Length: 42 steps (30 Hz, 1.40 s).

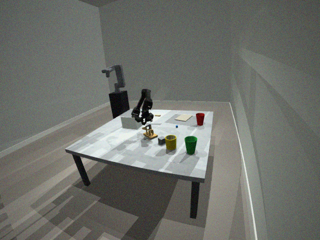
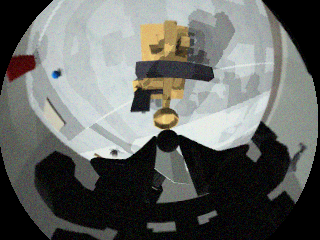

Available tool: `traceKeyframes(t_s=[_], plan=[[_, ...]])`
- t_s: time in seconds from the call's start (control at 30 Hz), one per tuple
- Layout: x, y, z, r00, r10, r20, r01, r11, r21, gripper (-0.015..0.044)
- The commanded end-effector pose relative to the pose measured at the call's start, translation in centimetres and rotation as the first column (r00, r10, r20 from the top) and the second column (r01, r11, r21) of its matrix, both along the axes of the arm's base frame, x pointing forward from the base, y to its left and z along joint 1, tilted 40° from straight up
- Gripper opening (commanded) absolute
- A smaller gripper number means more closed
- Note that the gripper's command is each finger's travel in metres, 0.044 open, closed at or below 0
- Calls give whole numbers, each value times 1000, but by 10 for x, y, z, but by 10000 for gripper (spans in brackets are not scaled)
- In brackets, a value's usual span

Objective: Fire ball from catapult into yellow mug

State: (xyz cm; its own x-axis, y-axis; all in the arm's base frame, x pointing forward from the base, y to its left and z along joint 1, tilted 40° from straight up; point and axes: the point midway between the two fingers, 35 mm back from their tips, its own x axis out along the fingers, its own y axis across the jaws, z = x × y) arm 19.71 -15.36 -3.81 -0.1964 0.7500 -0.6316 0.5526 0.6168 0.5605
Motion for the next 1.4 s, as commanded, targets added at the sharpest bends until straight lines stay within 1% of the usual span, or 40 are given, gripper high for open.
traceKeyframes(t_s=[0.0,0.53,0.73,1.07,1.13,1.23,1.3,1.37], plan=[[-4,8,-8,1000,-1,-18,1,1000,7,0],[-3,19,-22,1000,-1,-18,1,1000,8,0],[-2,14,-19,1000,7,-11,-7,1000,1,0],[-2,12,-17,1000,5,-9,-5,1000,-3,263],[-2,-4,1,1000,-7,5,7,1000,-30,315],[-9,-39,46,999,-35,35,38,995,-95,394],[-14,-51,67,998,-47,45,52,991,-122,440],[-15,-53,69,998,-48,46,54,991,-126,440]])
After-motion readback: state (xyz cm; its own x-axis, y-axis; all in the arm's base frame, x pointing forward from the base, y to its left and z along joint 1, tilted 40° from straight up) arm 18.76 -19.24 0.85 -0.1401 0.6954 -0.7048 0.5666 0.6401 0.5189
